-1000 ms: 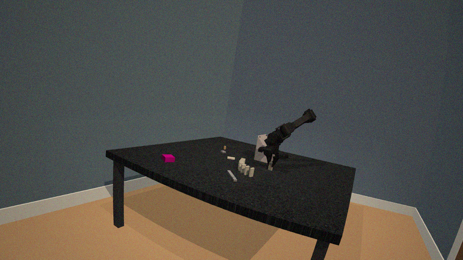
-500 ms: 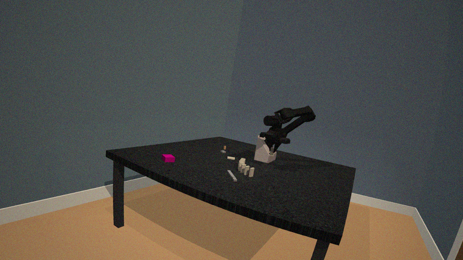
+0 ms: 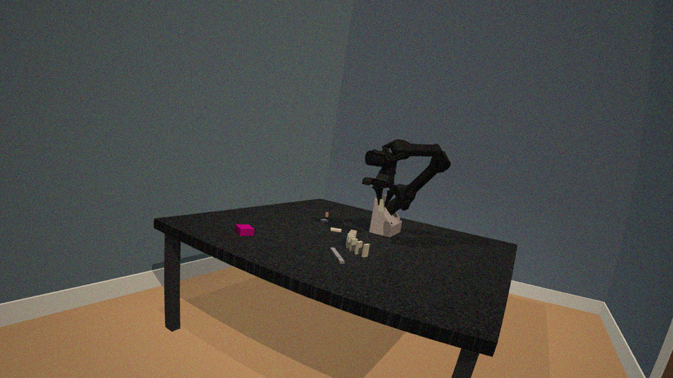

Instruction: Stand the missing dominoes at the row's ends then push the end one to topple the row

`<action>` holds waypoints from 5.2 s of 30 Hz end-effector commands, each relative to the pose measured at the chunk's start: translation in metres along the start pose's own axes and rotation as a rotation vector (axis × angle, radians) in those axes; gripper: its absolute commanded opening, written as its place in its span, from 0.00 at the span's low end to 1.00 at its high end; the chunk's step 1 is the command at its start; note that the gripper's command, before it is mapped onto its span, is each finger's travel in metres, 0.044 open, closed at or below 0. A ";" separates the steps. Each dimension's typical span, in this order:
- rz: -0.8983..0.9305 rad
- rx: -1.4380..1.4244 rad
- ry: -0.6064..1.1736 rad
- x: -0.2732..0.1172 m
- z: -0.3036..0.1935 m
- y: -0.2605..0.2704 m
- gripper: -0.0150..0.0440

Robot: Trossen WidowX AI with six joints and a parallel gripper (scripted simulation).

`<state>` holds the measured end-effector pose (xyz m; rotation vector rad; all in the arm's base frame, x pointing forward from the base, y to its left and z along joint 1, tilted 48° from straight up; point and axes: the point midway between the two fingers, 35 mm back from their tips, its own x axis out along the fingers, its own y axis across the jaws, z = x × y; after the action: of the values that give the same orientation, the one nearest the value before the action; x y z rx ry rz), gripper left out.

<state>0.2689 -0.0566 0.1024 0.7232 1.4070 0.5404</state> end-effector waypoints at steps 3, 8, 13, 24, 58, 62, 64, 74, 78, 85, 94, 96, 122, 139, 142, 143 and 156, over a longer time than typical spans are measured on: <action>0.006 -0.251 0.007 0.004 0.012 -0.086 0.44; 0.008 -0.282 0.006 0.005 0.012 -0.097 0.44; 0.008 -0.282 0.006 0.005 0.012 -0.097 0.44; 0.000 -0.281 0.005 0.062 0.019 -0.100 0.44; 0.012 -0.283 0.005 0.138 0.011 -0.095 0.79; 0.012 -0.283 0.005 0.138 0.011 -0.095 0.97; 0.012 -0.283 0.005 0.138 0.011 -0.095 1.00; 0.002 -0.288 0.005 0.016 0.015 -0.099 1.00; 0.004 -0.290 0.005 0.005 0.012 -0.097 1.00; 0.000 0.080 0.005 0.024 0.003 -0.137 1.00; -0.003 1.024 0.006 0.080 -0.041 -0.223 1.00; -0.003 1.098 0.007 0.085 -0.046 -0.228 1.00; 0.000 1.098 0.008 0.155 -0.047 -0.231 1.00; 0.001 1.098 0.008 0.165 -0.047 -0.231 0.78; 0.001 1.098 0.008 0.165 -0.047 -0.231 0.64; 0.001 1.098 0.008 0.165 -0.047 -0.231 0.60; 0.001 1.098 0.008 0.165 -0.047 -0.231 0.44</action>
<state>0.2217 -0.0893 -0.1799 1.5674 1.6661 -0.2997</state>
